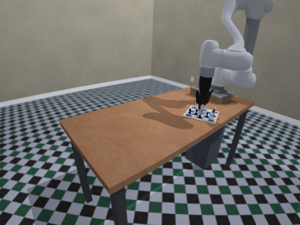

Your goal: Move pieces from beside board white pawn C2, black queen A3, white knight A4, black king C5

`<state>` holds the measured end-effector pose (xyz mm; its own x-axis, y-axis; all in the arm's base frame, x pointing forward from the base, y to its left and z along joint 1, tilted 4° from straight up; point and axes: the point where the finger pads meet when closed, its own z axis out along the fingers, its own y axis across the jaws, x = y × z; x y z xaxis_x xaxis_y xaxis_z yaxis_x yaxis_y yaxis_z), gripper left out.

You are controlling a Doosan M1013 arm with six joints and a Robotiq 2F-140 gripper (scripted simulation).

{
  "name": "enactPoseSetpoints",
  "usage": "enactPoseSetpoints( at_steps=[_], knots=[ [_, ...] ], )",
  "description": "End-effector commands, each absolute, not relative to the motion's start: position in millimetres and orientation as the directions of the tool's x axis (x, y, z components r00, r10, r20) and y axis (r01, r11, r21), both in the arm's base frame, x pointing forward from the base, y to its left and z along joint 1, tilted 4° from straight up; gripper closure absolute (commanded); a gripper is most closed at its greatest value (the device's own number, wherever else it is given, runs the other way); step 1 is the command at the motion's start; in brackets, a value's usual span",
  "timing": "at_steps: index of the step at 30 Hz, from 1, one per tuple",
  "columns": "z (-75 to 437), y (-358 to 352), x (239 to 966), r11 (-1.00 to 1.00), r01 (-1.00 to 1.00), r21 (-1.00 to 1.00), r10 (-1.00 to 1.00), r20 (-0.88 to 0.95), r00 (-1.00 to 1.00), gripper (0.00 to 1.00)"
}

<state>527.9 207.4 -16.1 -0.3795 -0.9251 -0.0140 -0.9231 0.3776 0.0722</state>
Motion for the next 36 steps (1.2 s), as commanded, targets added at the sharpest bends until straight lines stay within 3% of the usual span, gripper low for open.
enactPoseSetpoints(
  at_steps=[1,30,31,36],
  knots=[
    [-16.0,207.5,527.9,0.378,-0.923,0.072,-0.925,-0.014,-0.38,1.0],
    [-16.0,207.5,527.9,0.378,-0.923,0.072,-0.925,-0.014,-0.38,1.0],
    [-16.0,207.5,527.9,0.378,-0.923,0.072,-0.925,-0.014,-0.38,0.95],
    [-16.0,207.5,527.9,0.378,-0.923,0.072,-0.925,-0.014,-0.38,0.9]
  ],
)
